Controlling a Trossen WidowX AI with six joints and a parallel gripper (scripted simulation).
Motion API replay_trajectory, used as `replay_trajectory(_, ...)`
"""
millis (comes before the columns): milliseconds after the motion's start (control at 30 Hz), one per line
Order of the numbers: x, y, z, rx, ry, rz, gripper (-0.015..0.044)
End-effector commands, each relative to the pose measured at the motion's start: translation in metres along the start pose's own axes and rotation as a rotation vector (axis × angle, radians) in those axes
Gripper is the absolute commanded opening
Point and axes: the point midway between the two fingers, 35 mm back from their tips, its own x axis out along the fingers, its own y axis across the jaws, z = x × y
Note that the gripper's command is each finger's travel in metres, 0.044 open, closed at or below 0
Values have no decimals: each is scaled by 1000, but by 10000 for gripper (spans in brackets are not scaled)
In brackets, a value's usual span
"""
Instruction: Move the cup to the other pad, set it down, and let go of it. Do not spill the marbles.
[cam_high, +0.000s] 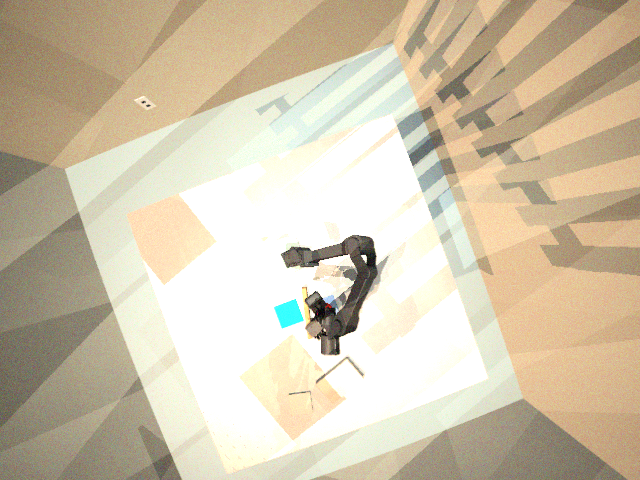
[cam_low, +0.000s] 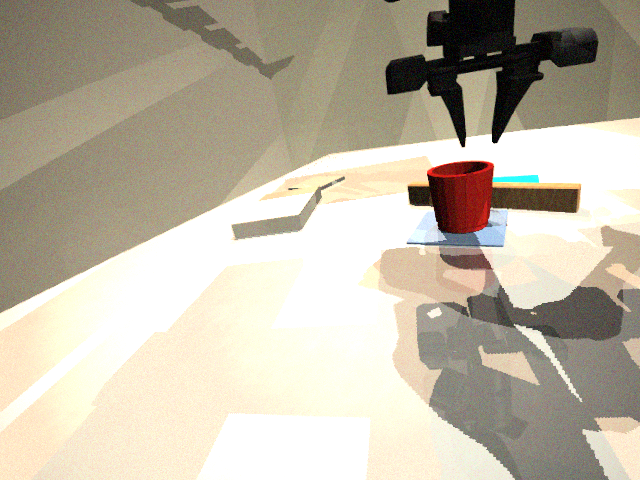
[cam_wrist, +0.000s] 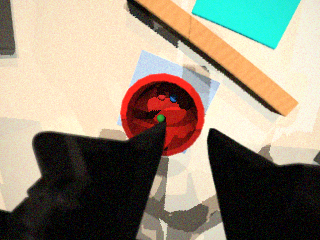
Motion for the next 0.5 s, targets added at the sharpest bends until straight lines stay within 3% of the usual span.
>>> replay_trajectory(0, -3, -8, -3, 287, 151, -55, 148)
replay_trajectory(467, 6, -8, -3, 287, 150, -55, 148)
